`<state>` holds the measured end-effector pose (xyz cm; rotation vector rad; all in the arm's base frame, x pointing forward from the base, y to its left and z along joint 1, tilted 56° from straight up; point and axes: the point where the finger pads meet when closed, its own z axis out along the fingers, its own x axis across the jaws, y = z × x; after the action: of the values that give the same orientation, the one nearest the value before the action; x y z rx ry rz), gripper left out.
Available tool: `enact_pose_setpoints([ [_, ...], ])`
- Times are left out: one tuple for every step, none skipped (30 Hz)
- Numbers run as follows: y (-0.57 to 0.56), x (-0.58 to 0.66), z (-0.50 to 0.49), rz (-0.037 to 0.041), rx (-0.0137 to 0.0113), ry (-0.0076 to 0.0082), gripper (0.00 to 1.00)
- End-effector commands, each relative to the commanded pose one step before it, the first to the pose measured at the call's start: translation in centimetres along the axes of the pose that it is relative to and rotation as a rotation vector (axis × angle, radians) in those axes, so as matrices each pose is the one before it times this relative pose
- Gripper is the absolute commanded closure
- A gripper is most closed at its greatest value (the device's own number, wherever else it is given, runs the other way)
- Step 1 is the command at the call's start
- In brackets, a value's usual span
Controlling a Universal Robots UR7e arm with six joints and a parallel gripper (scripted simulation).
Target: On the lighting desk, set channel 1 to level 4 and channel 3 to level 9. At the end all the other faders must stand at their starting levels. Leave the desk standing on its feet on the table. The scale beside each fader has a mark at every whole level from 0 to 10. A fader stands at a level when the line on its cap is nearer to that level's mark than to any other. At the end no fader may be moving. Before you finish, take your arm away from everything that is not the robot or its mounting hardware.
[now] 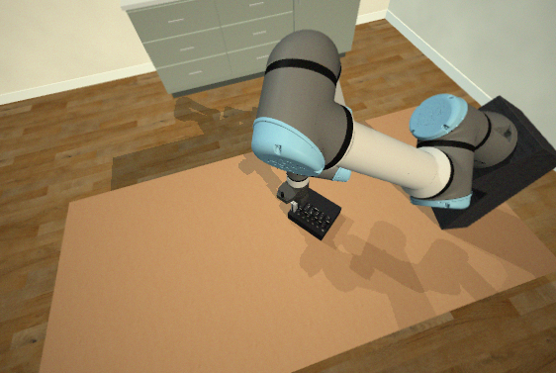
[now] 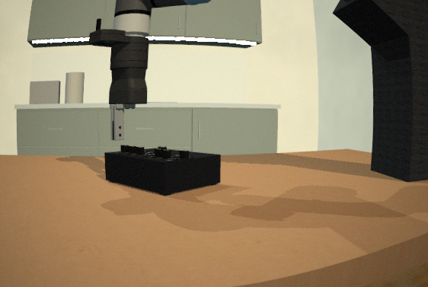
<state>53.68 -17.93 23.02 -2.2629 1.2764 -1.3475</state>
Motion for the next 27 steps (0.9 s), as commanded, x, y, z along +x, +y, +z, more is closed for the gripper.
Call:
enact_pose_setpoints([
  [-0.188,0.231,0.2613,-0.00252,0.00263,0.00432,1.0],
  [0.0,0.001,0.0412,0.0,0.0,0.0,1.0],
  [0.0,0.001,0.0373,0.0,0.0,0.0,1.0],
  [0.0,0.0,0.0334,0.0,0.0,0.0,1.0],
  [0.0,0.0,0.0295,0.0,0.0,0.0,1.0],
  [0.0,0.0,0.0256,0.0,0.0,0.0,1.0],
  [0.0,0.0,0.0218,0.0,0.0,0.0,1.0],
  [0.0,0.0,0.0182,0.0,0.0,0.0,1.0],
  [0.0,0.0,0.0147,0.0,0.0,0.0,1.0],
  [0.0,0.0,0.0115,0.0,0.0,0.0,1.0],
  [0.0,0.0,0.0,0.0,0.0,0.0,1.0],
  [0.0,0.0,0.0,0.0,0.0,0.0,1.0],
  [0.0,0.0,0.0086,0.0,0.0,0.0,1.0],
  [0.0,0.0,0.0059,0.0,0.0,0.0,1.0],
  [0.0,0.0,0.0037,0.0,0.0,0.0,1.0],
  [0.0,0.0,0.002,0.0,0.0,0.0,1.0],
  [0.0,0.0,0.0008,0.0,0.0,0.0,1.0],
  [0.0,0.0,0.0001,0.0,0.0,0.0,1.0],
  [0.0,0.0,0.0,0.0,0.0,0.0,1.0],
  [0.0,0.0,0.0,0.0,0.0,0.0,1.0],
  [0.0,0.0,0.0,0.0,0.0,0.0,1.0],
  [0.0,0.0,0.0,0.0,0.0,0.0,1.0],
  [0.0,0.0,0.0,0.0,0.0,0.0,1.0],
  [0.0,0.0,0.0,0.0,0.0,0.0,1.0],
  [0.0,0.0,0.0,0.0,0.0,0.0,1.0],
  [0.0,0.0,0.0,0.0,0.0,0.0,1.0],
  [0.0,0.0,0.0,0.0,0.0,0.0,1.0],
])
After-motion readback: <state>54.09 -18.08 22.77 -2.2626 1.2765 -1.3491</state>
